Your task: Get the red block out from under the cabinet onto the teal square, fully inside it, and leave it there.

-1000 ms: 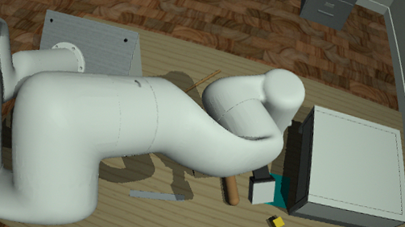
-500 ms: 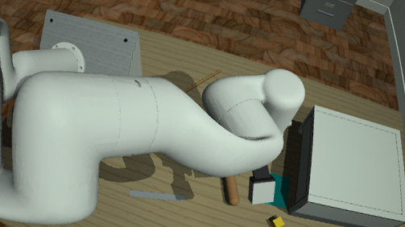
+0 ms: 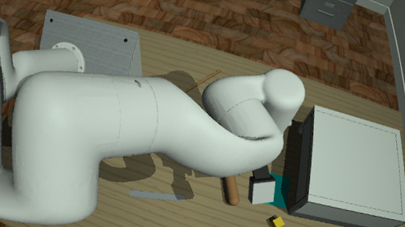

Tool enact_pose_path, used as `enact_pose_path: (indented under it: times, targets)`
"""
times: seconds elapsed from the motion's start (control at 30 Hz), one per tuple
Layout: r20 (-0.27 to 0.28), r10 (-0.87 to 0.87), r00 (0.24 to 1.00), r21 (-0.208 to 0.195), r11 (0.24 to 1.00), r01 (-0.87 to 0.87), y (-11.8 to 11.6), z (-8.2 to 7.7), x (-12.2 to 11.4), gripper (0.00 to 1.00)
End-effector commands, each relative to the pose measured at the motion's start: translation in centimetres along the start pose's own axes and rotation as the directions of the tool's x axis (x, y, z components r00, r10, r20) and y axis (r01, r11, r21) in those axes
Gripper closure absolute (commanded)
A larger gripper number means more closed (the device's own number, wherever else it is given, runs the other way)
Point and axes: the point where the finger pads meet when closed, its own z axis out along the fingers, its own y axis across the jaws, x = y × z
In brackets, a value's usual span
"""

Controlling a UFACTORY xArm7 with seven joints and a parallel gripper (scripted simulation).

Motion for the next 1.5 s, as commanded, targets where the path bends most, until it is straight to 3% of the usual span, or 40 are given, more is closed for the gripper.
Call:
enact_pose_path:
  times: [0.0, 0.57, 1.47]
  targets:
    - [0.0, 0.0, 1.0, 0.005, 1.0, 0.0, -0.2, -0.2, 0.0, 0.42]
    - [0.0, -0.009, 1.0, 0.005, 1.0, 0.009, -0.2, 1.5, 0.0, 0.42]
    - [0.0, -0.009, 1.0, 0.005, 1.0, 0.009, -0.2, 10.1, 0.0, 0.42]
